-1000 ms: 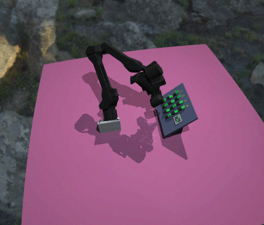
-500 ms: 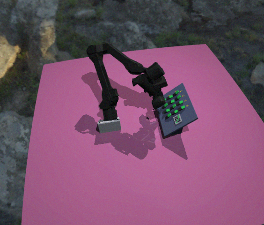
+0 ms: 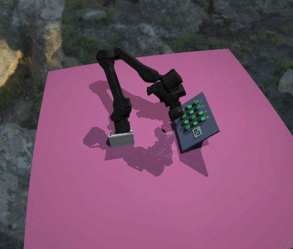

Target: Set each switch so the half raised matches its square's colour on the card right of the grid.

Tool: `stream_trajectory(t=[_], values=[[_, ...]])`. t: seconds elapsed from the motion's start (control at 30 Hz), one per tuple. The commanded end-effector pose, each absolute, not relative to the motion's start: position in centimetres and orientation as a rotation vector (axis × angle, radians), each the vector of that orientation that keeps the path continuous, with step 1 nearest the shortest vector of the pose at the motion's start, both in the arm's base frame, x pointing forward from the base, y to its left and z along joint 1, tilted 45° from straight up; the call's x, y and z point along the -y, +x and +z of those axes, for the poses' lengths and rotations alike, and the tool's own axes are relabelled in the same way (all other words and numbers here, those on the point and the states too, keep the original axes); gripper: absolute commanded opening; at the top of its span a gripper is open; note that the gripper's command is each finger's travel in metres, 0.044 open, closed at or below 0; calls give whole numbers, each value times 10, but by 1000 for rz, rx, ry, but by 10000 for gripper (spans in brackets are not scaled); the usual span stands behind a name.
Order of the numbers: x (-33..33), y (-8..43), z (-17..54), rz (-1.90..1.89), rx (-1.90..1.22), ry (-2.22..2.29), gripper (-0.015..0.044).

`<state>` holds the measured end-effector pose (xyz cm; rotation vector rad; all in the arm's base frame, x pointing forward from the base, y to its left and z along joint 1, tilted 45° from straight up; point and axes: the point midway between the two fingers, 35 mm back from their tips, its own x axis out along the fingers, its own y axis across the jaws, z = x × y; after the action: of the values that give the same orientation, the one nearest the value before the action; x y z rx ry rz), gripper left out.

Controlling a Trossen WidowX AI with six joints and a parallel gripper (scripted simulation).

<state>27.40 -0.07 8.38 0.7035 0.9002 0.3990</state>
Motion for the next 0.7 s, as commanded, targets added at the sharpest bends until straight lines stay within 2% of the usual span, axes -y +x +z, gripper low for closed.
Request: stream_trajectory(t=[0.0,0.67], values=[[1,274,83,394,-901,704,0],[0,276,82,394,-901,704,0]])
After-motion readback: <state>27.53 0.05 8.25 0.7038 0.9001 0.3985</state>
